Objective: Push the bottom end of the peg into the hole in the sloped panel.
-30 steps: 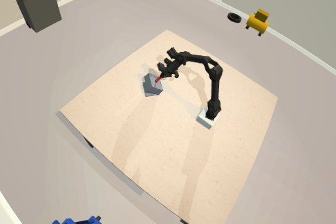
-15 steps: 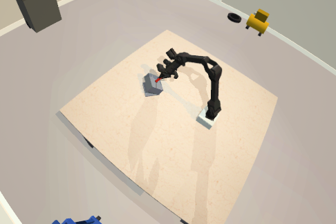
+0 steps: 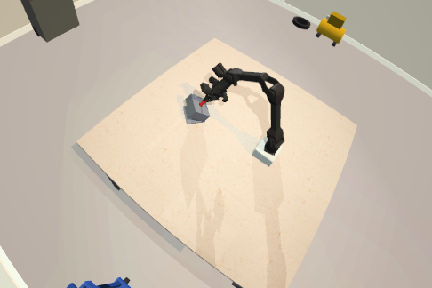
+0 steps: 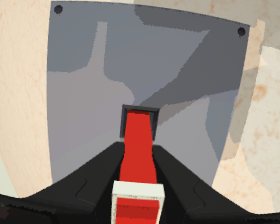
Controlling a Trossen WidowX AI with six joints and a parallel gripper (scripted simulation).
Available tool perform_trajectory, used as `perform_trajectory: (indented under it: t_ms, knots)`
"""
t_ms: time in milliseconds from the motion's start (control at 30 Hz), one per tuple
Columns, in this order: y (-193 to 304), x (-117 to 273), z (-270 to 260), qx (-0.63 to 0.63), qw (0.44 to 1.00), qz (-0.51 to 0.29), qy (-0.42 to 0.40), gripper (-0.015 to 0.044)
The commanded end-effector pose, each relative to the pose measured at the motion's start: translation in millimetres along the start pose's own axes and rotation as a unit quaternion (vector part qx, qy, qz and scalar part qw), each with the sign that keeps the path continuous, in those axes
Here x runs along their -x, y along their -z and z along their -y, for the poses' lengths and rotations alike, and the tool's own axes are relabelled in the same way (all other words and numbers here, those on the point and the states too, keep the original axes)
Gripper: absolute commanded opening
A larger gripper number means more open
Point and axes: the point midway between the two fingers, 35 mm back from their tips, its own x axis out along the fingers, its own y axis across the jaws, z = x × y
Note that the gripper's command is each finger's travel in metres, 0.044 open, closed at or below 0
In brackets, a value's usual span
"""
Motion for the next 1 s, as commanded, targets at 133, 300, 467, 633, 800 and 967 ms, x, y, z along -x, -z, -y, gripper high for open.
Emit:
perform_trajectory:
  t_ms: [133,300,467,633,800,967]
  knots:
    - [-0.3,-5.1,0.3,-0.002,1.000,0.001,0.001,0.0000]
    - [-0.3,-7.9,0.2,-0.002,1.000,0.001,0.001,0.0000]
    - [-0.3,-10.6,0.2,-0.002,1.000,0.001,0.001,0.0000]
    - [-0.3,-13.3,0.1,-0.002,1.000,0.001,0.001,0.0000]
    - [-0.3,-15.7,0.4,-0.002,1.000,0.001,0.001,0.0000]
    - [-0.3,-17.7,0.9,-0.002,1.000,0.001,0.001,0.0000]
